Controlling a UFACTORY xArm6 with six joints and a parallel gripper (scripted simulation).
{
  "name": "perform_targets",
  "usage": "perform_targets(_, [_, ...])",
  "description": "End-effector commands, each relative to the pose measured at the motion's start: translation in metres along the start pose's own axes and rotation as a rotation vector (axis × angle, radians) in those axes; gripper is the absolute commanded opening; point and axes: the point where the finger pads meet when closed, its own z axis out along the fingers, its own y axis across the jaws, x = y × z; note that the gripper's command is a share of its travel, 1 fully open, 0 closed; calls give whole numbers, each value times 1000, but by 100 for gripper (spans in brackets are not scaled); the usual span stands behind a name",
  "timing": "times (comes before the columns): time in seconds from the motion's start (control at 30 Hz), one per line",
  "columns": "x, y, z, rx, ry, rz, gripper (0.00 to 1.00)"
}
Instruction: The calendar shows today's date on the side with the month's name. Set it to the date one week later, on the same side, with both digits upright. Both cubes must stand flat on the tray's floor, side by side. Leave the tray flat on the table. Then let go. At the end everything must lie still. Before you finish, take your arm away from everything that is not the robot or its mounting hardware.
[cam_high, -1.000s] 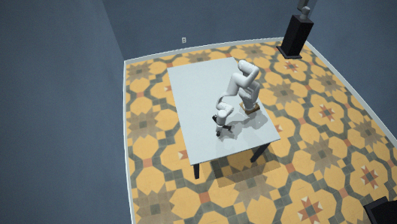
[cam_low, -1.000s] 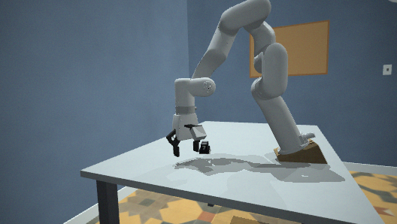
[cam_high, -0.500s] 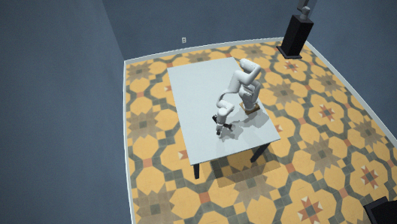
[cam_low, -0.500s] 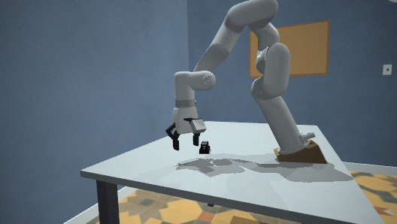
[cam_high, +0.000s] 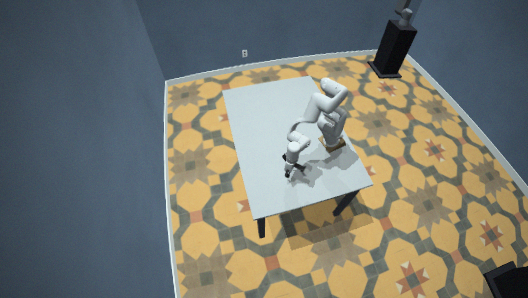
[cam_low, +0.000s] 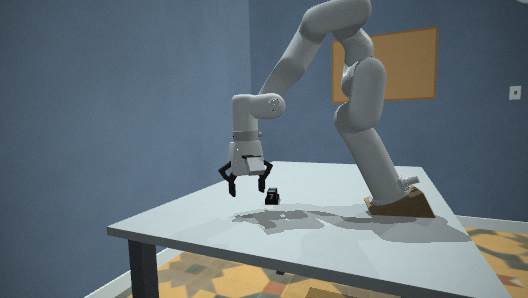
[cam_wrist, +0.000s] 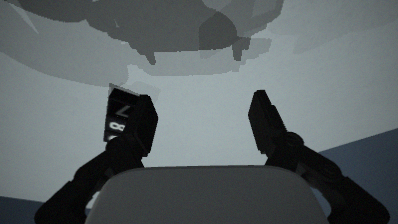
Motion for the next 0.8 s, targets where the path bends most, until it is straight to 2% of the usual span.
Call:
perform_targets(0.0, [-10,-1,-1,-3,-3,10,100])
perform_targets(0.13, [-11,-1,-1,-3,-2,33,100])
perform_targets(0.3, [-14,-2,-1,-3,-2,221,100])
perform_targets(0.4, [-31,-7,-1,-3,-2,234,100])
perform_targets(0.63, [-35,-8,-1,-3,-2,242,100])
perform_targets(0.77, [-37,-8,-1,-3,-2,356,100])
